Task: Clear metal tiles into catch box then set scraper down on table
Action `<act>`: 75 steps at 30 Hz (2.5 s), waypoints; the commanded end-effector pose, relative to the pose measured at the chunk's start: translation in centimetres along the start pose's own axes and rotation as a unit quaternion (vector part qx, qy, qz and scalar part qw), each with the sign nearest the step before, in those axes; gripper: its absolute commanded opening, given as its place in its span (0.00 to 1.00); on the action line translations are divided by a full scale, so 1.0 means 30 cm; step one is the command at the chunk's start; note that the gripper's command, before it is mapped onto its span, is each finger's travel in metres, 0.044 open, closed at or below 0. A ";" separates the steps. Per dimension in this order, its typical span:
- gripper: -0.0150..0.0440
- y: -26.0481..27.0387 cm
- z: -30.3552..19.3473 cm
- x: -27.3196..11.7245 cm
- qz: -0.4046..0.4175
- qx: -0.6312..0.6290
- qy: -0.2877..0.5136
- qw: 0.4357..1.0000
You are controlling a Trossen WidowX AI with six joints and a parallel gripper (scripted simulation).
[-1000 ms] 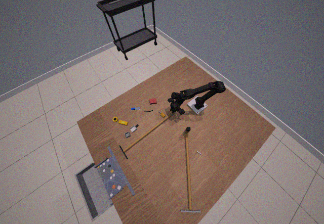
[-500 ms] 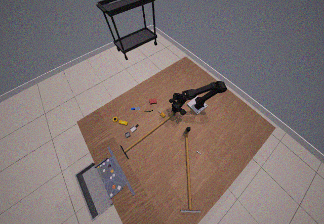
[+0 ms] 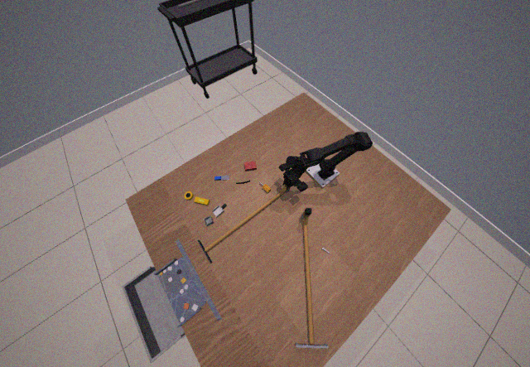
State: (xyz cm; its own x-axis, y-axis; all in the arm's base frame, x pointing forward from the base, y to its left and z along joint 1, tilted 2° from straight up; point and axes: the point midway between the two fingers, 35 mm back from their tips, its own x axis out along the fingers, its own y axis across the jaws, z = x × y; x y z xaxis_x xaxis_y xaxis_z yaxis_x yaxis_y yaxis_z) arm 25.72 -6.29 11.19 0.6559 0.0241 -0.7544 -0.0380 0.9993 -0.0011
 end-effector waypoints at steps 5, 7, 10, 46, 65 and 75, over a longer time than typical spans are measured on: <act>0.25 0.041 -0.003 -0.007 0.000 0.000 -0.004 1.000; 0.25 0.049 -0.004 -0.008 -0.001 0.001 -0.004 1.000; 0.25 0.058 -0.005 -0.008 -0.001 0.001 -0.004 1.000; 0.25 0.064 0.116 0.059 0.001 -0.001 -0.006 1.000; 0.25 0.072 0.193 0.118 0.003 -0.002 -0.007 1.000; 0.25 0.077 0.232 0.152 0.003 -0.002 -0.008 1.000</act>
State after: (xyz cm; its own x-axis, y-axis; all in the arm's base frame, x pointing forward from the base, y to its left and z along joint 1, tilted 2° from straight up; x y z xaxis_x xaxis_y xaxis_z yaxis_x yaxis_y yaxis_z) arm 32.93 -3.66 11.86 0.6568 0.0349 -0.7532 -0.0486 0.9988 0.0039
